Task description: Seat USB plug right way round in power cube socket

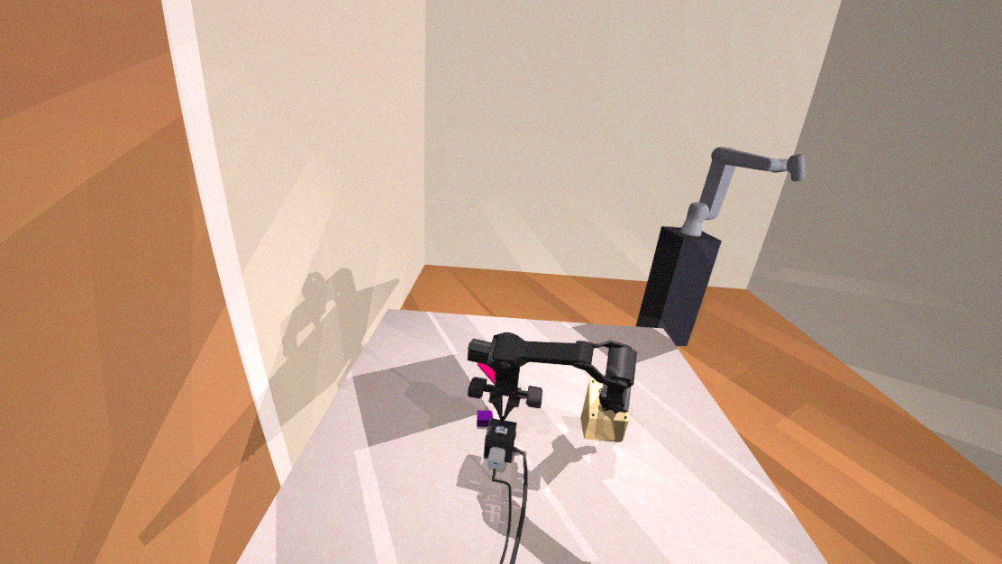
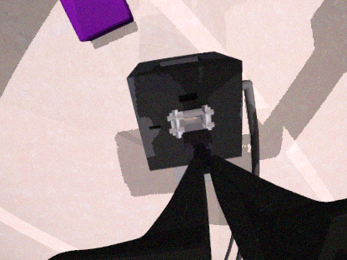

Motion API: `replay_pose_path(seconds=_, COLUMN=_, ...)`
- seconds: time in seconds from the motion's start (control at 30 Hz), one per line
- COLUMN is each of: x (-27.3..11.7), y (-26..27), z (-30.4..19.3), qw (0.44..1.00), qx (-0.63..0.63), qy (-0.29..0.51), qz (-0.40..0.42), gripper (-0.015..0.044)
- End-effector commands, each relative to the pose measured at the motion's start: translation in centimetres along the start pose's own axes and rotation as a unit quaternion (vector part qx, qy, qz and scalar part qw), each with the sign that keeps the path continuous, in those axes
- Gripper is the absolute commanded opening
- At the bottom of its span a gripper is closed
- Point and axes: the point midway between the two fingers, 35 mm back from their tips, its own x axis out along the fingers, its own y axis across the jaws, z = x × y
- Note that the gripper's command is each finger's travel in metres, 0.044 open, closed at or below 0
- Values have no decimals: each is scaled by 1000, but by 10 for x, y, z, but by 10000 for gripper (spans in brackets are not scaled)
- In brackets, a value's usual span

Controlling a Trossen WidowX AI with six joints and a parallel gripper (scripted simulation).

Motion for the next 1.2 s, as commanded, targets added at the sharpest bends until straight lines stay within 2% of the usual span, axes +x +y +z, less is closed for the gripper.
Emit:
replay_pose_path(seconds=0.0, x=1, y=0, z=0, qw=1000, qx=3, qy=2, qz=0, gripper=0)
replay_pose_path(seconds=1.17, x=6, y=0, z=1, qw=1000, qx=3, qy=2, qz=0, gripper=0)
